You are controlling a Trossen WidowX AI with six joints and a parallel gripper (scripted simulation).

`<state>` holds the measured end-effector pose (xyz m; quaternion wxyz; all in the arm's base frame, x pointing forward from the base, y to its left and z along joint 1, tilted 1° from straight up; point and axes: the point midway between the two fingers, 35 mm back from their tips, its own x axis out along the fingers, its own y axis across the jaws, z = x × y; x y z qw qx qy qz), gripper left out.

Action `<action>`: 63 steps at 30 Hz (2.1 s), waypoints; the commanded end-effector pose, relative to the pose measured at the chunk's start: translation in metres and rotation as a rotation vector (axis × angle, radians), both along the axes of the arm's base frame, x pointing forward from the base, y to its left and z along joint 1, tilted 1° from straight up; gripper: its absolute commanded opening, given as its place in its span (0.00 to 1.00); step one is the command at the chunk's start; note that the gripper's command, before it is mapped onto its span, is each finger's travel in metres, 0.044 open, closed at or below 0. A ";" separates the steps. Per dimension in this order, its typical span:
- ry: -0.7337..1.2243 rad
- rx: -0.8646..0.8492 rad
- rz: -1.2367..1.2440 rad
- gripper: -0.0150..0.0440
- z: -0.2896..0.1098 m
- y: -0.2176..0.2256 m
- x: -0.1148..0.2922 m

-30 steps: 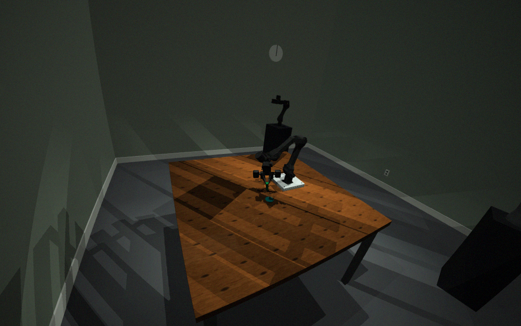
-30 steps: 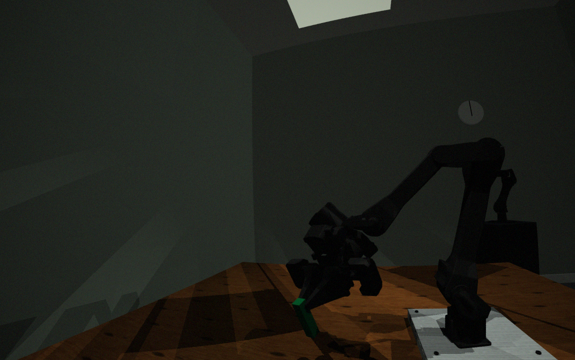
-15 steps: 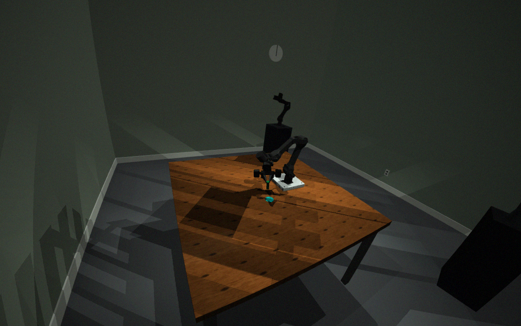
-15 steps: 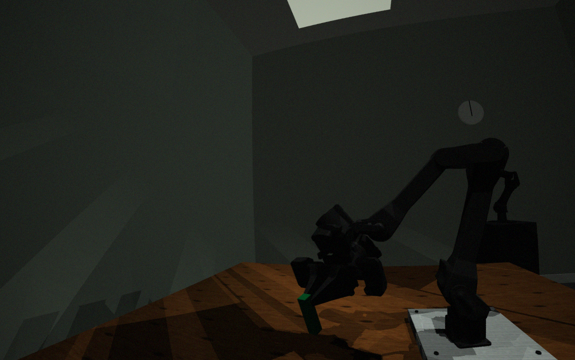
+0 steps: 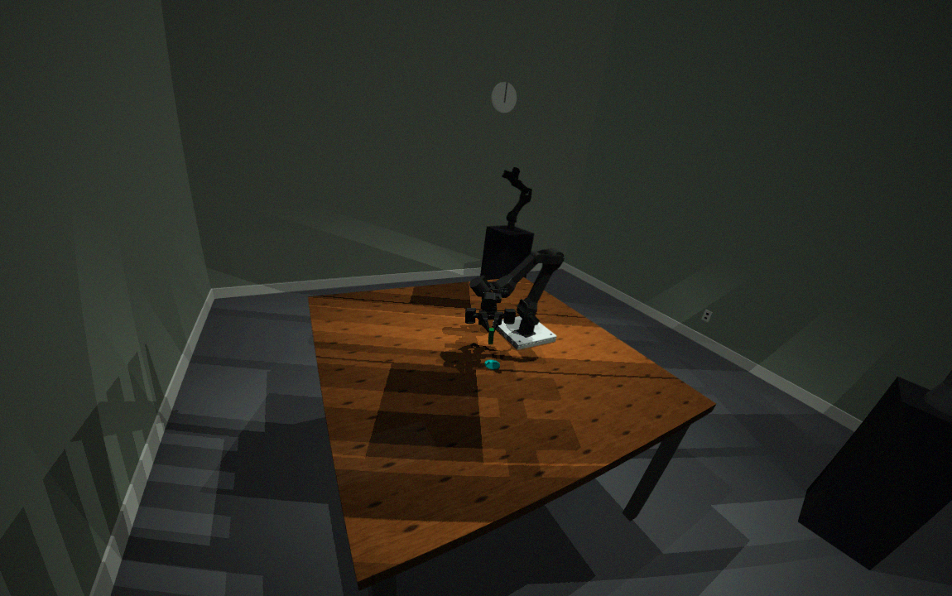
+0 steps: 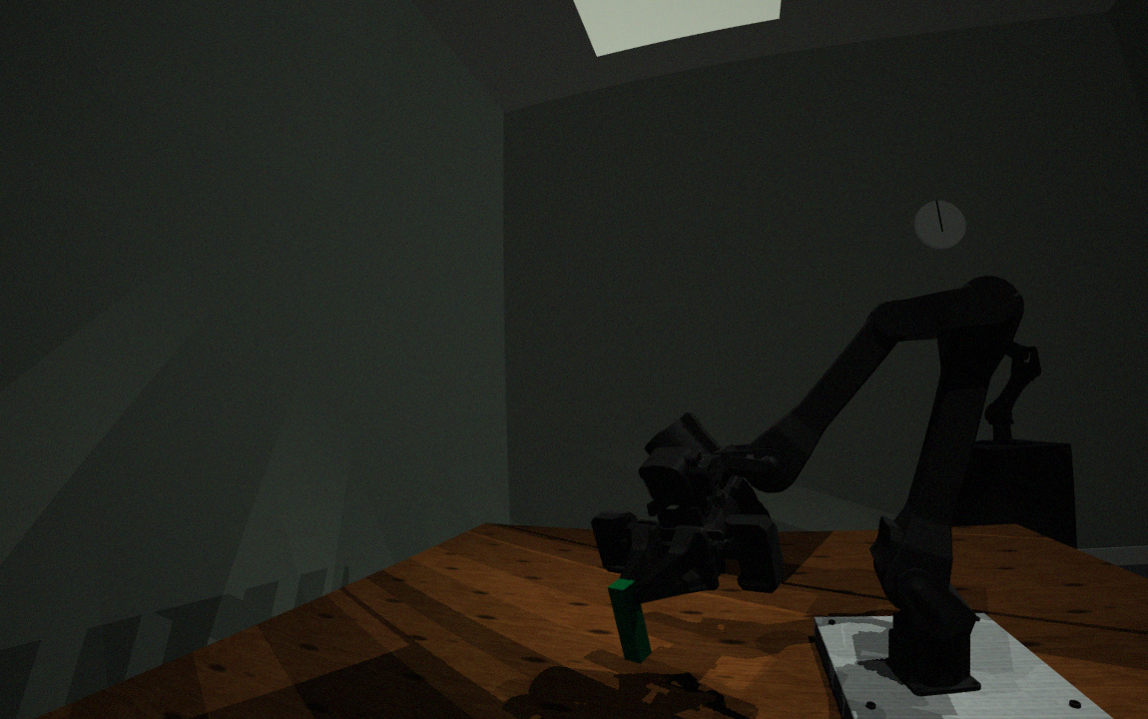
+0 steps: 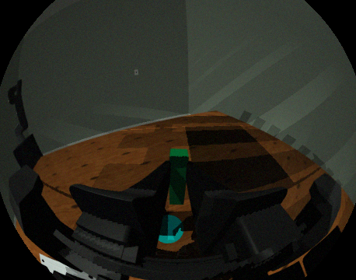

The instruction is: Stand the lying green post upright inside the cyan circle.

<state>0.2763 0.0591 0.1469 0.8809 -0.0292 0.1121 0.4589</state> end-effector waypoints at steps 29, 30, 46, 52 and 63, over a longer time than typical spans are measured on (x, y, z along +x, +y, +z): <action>-0.140 0.073 0.059 0.29 0.001 -0.004 -0.032; -0.144 0.074 0.060 0.29 0.001 -0.004 -0.032; -0.147 0.075 0.062 0.29 0.001 -0.004 -0.033; -0.147 0.075 0.062 0.29 -0.006 -0.005 -0.031; -0.147 0.075 0.062 0.29 -0.029 -0.007 -0.025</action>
